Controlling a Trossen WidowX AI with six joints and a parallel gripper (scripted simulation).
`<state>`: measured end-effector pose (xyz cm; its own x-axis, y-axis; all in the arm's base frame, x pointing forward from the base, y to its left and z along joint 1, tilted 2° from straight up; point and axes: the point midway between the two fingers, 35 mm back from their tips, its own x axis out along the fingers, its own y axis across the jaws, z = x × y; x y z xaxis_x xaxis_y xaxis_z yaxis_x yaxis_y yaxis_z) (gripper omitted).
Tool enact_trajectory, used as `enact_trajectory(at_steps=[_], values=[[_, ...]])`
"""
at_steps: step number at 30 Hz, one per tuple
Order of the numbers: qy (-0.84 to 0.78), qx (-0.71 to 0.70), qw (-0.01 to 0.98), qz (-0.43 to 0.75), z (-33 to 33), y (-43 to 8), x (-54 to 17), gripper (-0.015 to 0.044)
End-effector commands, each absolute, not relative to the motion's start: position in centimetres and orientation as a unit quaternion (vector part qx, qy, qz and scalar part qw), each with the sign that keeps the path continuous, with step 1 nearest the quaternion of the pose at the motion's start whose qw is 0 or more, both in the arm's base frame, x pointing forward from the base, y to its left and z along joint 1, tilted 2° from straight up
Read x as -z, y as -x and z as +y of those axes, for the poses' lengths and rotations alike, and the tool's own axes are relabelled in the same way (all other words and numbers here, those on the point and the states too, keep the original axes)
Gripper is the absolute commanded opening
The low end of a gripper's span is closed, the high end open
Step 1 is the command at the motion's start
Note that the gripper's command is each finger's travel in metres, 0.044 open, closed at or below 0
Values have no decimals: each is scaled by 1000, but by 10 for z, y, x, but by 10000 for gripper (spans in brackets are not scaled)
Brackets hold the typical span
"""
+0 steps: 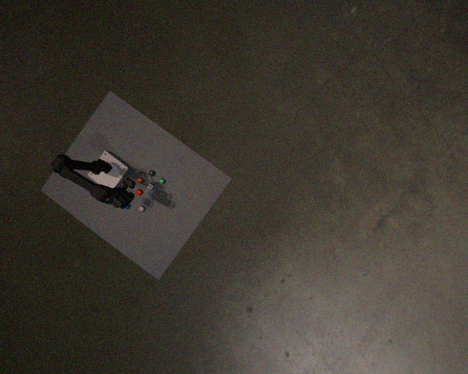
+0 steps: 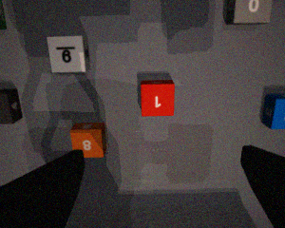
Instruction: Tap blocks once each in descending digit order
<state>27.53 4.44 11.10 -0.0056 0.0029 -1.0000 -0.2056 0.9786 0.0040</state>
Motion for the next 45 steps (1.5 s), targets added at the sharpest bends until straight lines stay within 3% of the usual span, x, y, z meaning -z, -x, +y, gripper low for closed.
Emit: enact_trajectory(at_steps=[1, 8, 29, 37, 45], values=[[69, -73, 702, 705, 47, -274, -111, 400], [67, -75, 701, 706, 109, -227, -111, 400], [67, -75, 701, 706, 111, -226, -111, 400], [66, -75, 703, 704, 136, -292, -112, 400], [66, -75, 703, 704, 137, -294, -112, 400]])
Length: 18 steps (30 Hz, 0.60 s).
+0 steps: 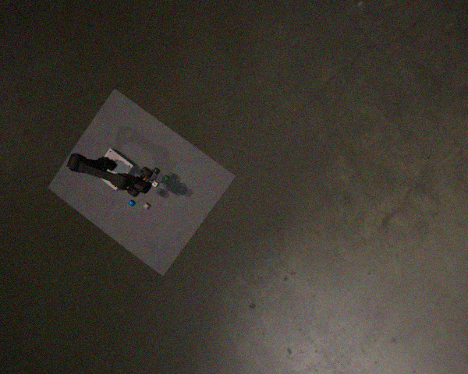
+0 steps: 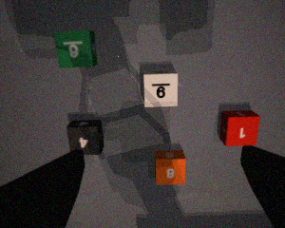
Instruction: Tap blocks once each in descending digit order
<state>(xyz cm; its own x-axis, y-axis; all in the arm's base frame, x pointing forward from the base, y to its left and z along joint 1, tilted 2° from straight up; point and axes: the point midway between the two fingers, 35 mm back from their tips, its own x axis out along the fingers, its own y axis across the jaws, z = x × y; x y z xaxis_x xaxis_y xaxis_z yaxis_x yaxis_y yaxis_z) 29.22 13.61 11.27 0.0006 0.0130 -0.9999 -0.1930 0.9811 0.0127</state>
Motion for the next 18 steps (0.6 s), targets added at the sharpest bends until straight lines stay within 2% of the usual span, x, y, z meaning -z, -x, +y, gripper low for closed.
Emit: enact_trajectory(at_steps=[1, 14, 18], values=[[66, -75, 703, 704, 137, -294, -112, 400], [66, -75, 703, 704, 139, -293, -112, 400], [65, -77, 702, 705, 180, -262, -113, 400]])
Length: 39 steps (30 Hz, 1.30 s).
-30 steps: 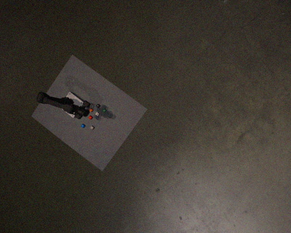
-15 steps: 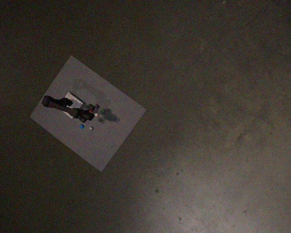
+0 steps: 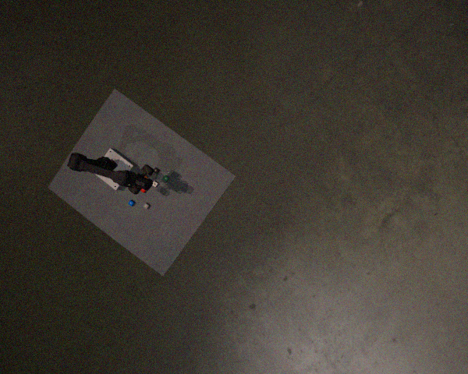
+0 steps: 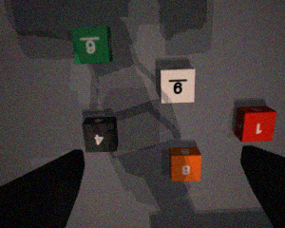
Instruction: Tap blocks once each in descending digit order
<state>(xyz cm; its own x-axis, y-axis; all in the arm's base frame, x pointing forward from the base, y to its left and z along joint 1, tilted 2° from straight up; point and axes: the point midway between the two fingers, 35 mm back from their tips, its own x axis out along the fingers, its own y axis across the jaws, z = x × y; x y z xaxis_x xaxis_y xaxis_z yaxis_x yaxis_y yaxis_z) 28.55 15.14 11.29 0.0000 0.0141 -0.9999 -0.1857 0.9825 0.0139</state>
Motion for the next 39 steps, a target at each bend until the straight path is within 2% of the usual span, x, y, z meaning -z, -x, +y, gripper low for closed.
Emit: enact_trajectory(at_steps=[1, 4, 25, 33, 39], values=[[65, -77, 702, 705, 191, -251, -113, 400], [64, -78, 701, 706, 207, -235, -113, 400], [64, -78, 701, 706, 207, -237, -114, 400], [64, -78, 704, 703, 211, -316, -115, 400], [64, -77, 704, 703, 211, -323, -114, 400]])
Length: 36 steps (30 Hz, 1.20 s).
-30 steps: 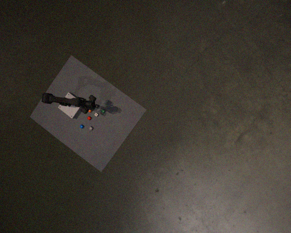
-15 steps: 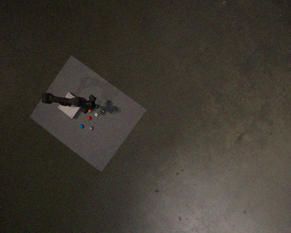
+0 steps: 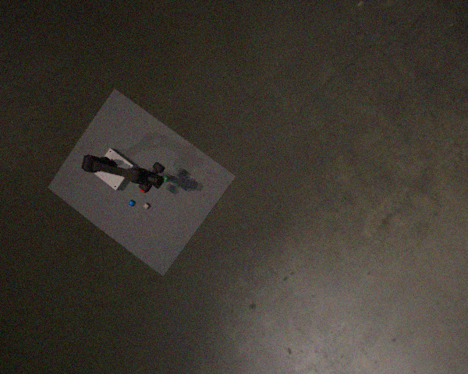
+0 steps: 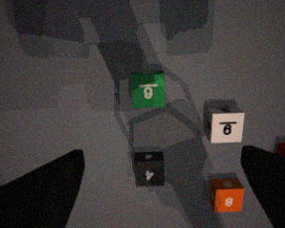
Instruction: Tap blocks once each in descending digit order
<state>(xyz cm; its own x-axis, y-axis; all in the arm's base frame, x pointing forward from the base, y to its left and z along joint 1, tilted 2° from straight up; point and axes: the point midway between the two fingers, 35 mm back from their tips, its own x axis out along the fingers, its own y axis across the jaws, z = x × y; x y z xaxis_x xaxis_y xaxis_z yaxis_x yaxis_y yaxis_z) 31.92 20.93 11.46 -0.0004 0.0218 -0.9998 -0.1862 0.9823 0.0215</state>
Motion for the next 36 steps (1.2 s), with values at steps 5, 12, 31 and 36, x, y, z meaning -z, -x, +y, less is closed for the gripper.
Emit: enact_trajectory(at_steps=[5, 12, 31, 36], values=[[64, -77, 704, 703, 211, -323, -114, 400], [64, -77, 704, 703, 211, -323, -114, 400], [71, -70, 705, 702, -23, -384, -113, 400], [71, -70, 705, 702, -27, -384, -112, 400]])
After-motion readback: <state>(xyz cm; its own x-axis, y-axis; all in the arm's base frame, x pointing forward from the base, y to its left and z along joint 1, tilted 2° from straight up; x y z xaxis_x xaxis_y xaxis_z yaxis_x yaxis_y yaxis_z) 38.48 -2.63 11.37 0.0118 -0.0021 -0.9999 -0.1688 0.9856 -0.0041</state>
